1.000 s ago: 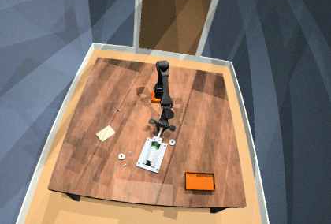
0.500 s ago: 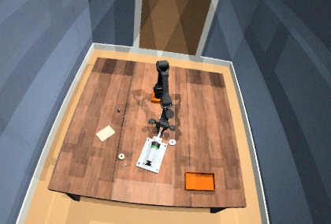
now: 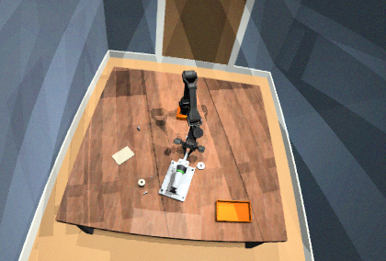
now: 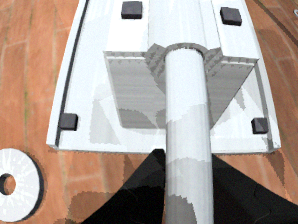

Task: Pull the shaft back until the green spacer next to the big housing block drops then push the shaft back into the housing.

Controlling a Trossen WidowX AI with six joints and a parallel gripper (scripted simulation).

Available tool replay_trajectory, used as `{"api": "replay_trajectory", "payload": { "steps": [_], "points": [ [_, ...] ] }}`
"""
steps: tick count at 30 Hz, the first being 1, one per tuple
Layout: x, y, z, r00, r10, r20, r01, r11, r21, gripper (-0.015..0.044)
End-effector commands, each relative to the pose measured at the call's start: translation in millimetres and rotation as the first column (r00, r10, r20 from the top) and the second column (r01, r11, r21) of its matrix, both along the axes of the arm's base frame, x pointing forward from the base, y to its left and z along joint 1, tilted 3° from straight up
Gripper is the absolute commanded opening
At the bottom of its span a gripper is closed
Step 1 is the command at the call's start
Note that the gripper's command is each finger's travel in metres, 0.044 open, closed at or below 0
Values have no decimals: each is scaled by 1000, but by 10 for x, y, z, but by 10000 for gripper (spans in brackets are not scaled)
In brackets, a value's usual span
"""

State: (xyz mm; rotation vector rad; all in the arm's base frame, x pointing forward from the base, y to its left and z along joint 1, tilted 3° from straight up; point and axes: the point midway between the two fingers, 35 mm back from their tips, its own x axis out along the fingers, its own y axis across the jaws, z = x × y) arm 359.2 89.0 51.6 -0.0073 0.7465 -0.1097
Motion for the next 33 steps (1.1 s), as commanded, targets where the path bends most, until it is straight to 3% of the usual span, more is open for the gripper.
{"api": "replay_trajectory", "payload": {
  "steps": [1, 33],
  "points": [
    [-12, -3, -2, 1000, -5, 0, 5, 1000, 2, 0],
    [-51, 1, -4, 1000, -5, 0, 5, 1000, 3, 0]
  ]
}}
